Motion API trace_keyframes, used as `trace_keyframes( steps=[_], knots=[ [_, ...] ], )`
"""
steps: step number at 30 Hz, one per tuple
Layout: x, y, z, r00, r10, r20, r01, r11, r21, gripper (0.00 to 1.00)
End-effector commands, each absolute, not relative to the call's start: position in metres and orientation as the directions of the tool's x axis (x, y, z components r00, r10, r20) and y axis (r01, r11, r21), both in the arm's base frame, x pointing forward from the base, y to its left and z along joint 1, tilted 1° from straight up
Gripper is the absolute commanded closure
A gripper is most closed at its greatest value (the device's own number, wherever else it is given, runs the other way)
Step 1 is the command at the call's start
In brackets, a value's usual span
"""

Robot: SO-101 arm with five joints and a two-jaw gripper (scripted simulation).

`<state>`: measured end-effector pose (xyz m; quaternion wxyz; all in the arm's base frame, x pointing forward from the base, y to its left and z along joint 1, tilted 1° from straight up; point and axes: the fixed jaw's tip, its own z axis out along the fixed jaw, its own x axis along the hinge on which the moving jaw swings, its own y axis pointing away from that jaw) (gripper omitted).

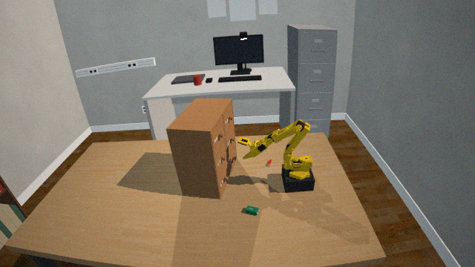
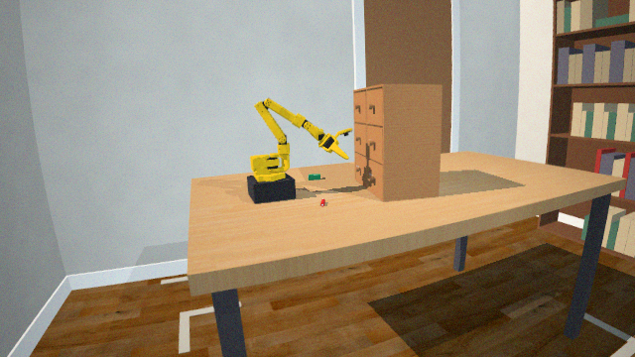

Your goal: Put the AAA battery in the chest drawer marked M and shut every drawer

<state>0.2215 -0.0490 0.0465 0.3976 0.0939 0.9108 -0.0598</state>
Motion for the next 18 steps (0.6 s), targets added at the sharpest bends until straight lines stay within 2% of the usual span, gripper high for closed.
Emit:
trace_keyframes(
  steps=[1,18],
  knots=[
    [0.224,-0.052,0.039,-0.645,0.138,-0.751,0.236,0.971,-0.025,0.50],
    [0.235,-0.058,0.030,-0.543,0.124,-0.831,0.257,0.966,-0.024,0.50]
  ],
)
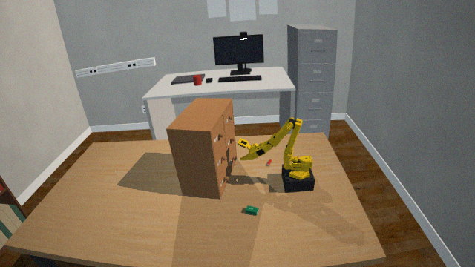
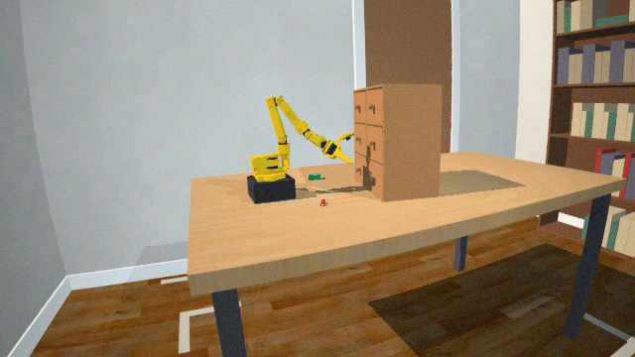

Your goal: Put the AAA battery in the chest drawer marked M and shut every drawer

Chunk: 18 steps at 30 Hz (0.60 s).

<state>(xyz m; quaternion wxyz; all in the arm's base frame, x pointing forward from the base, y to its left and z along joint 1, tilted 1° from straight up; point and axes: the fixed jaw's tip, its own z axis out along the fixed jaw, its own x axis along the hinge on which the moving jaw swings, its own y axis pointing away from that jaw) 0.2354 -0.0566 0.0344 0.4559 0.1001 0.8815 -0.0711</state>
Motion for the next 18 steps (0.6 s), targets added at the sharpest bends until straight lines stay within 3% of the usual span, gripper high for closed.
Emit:
trace_keyframes(
  steps=[1,18],
  knots=[
    [0.2351,-0.0588,0.0295,-0.535,0.123,-0.836,0.258,0.966,-0.024,0.50],
    [0.2350,-0.0626,0.0254,-0.423,0.103,-0.900,0.278,0.960,-0.021,0.50]
  ],
)
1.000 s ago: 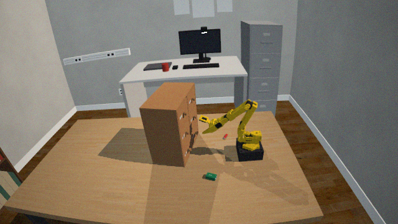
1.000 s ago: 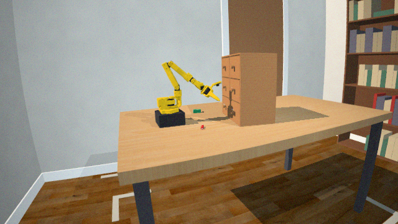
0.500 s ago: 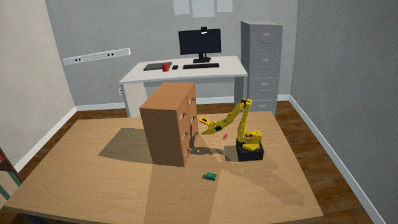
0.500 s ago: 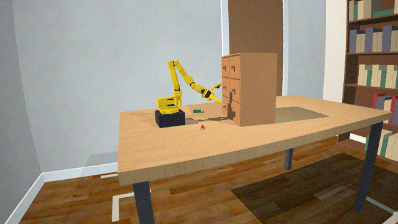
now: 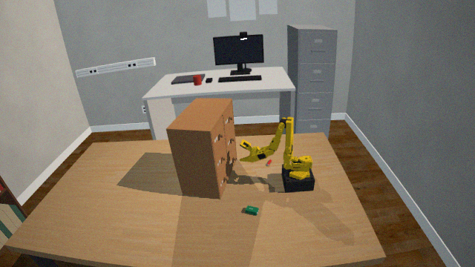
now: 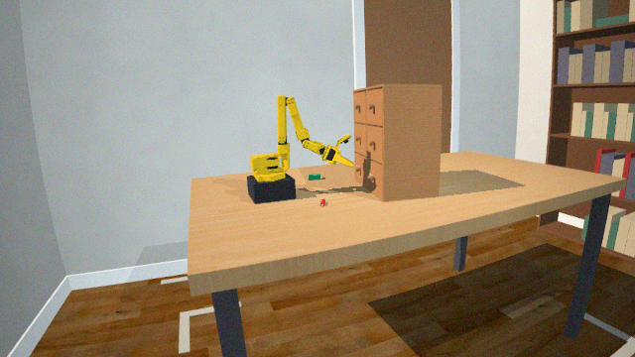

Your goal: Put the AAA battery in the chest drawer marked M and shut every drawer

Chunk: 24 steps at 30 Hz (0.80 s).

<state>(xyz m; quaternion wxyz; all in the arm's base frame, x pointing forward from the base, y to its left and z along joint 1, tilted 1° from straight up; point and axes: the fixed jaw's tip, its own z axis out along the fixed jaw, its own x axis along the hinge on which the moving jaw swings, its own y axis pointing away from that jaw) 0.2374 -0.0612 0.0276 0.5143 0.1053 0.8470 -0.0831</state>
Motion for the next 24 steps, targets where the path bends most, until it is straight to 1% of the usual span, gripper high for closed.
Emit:
trace_keyframes(
  steps=[1,24],
  knots=[
    [0.235,-0.063,0.025,-0.416,0.101,-0.904,0.279,0.960,-0.021,0.50],
    [0.223,-0.064,0.030,-0.265,0.067,-0.962,0.303,0.953,-0.017,0.50]
  ],
)
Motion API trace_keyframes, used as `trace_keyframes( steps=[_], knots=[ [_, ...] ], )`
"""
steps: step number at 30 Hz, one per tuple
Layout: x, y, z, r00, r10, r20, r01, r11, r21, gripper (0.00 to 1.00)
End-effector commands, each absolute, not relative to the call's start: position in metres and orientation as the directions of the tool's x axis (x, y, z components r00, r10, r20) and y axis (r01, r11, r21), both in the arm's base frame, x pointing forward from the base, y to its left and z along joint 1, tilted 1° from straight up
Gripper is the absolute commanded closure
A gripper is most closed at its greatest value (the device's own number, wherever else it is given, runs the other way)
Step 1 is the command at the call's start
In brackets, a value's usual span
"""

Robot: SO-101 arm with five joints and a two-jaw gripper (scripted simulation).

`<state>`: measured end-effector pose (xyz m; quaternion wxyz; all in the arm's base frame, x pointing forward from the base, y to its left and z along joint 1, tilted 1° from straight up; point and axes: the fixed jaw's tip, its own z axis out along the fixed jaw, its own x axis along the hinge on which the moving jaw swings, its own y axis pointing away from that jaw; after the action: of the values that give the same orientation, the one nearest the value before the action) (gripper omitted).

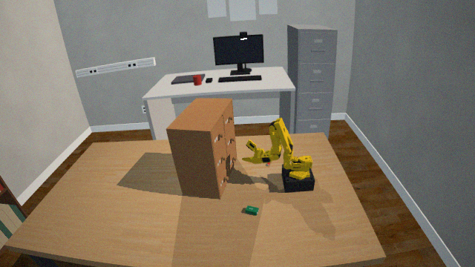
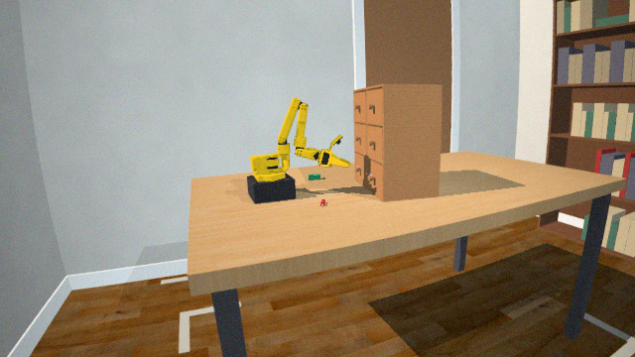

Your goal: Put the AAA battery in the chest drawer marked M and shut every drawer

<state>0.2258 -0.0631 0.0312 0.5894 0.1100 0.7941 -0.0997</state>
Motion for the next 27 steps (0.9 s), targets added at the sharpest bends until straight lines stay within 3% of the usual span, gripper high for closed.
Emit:
trace_keyframes(
  steps=[1,27],
  knots=[
    [0.2221,-0.0639,0.0310,-0.256,0.065,-0.964,0.304,0.953,-0.016,0.50],
    [0.2204,-0.0638,0.0323,-0.241,0.061,-0.969,0.306,0.952,-0.016,0.50]
  ],
)
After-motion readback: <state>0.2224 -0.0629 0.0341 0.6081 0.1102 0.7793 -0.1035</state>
